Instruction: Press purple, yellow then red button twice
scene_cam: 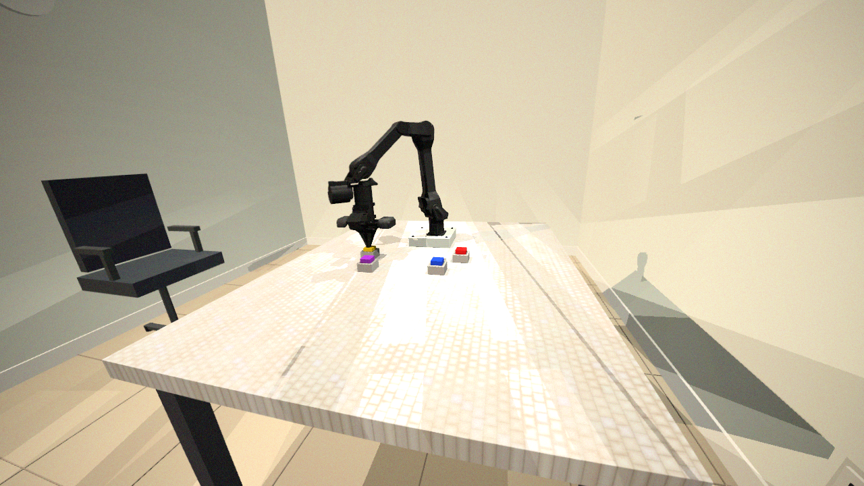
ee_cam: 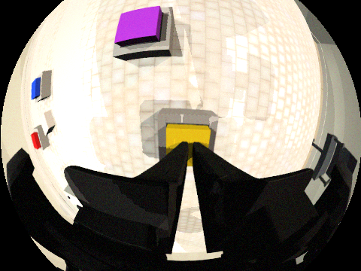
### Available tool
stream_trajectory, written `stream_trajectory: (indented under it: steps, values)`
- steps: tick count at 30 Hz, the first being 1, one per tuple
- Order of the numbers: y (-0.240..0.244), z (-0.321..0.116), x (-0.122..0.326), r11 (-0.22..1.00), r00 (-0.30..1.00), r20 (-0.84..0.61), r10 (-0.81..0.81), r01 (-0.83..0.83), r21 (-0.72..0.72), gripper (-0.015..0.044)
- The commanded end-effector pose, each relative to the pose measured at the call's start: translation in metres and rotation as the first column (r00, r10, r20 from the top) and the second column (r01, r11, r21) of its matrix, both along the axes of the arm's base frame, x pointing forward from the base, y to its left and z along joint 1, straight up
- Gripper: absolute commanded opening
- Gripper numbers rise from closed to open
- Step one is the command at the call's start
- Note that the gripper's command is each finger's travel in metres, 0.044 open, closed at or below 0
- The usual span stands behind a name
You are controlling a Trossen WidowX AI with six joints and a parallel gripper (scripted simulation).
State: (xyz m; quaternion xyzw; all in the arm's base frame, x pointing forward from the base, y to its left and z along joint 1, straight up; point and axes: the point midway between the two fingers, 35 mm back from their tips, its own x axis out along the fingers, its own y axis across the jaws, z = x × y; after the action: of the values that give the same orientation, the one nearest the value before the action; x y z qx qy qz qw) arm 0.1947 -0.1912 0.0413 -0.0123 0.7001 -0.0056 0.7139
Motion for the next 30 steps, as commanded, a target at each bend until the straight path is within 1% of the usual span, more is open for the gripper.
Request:
stream_trajectory:
  steps: [1, 20, 24, 28, 30]
  values:
    - [0.001, -0.006, -0.002, 1.0, 1.0, -0.005, 0.005, -0.005, 0.005, 0.002]
    - [0.001, -0.006, -0.002, 1.0, 1.0, -0.005, 0.005, -0.005, 0.005, 0.002]
    - [0.002, 0.025, -0.002, 1.0, 1.0, -0.004, 0.004, -0.004, 0.004, 0.002]
    - [0.002, 0.028, -0.002, 1.0, 1.0, -0.005, 0.005, -0.005, 0.005, 0.002]
    - [0.002, 0.038, -0.001, 1.0, 1.0, -0.005, 0.005, -0.005, 0.005, 0.002]
